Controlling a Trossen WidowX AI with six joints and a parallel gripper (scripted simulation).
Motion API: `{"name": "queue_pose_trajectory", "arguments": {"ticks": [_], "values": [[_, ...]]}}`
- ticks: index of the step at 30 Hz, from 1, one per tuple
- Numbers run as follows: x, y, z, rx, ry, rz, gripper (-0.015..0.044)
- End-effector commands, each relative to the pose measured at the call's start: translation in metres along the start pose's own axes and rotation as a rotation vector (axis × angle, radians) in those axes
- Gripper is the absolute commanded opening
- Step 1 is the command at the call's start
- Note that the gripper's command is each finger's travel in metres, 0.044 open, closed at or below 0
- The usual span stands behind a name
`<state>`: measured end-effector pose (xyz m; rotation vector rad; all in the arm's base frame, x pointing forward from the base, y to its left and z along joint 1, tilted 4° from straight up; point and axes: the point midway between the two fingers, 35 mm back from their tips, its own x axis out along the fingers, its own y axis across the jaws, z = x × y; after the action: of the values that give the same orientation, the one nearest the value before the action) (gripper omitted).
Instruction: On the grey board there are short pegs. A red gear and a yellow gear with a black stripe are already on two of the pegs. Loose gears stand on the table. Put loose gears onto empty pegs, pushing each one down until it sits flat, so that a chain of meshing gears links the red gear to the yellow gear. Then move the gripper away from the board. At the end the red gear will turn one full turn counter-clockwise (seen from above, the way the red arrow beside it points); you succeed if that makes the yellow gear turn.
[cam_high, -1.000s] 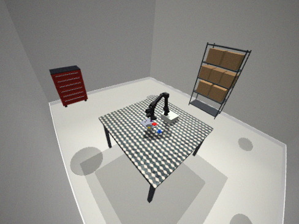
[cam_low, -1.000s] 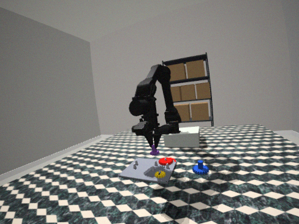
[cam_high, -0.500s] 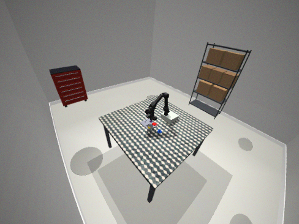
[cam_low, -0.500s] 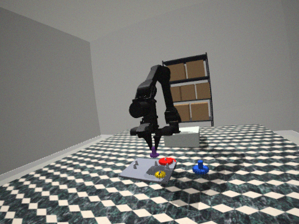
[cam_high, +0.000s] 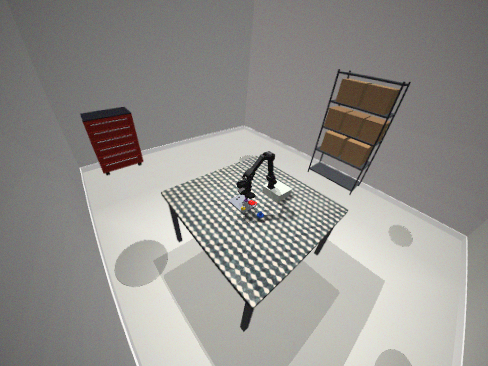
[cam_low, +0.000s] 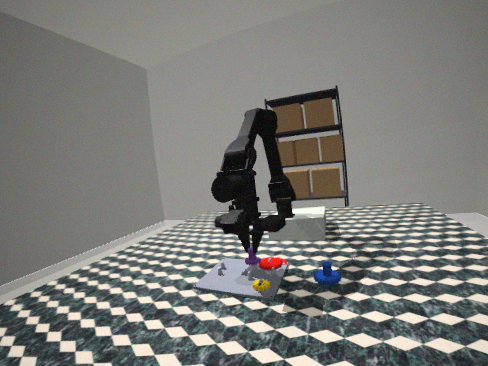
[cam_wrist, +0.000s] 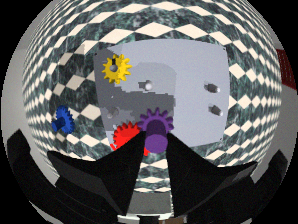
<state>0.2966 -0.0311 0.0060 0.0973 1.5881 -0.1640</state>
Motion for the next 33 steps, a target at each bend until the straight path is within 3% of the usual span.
{"name": "queue_pose_trajectory", "arguments": {"ticks": [1, 16, 33], "values": [[0.01, -0.001, -0.005, 0.091, 0.018, -0.005, 0.0], [0.02, -0.002, -0.005, 0.274, 0.017, -0.006, 0.0], [0.007, -0.001, -0.005, -0.13, 0.018, -0.003, 0.0]]}}
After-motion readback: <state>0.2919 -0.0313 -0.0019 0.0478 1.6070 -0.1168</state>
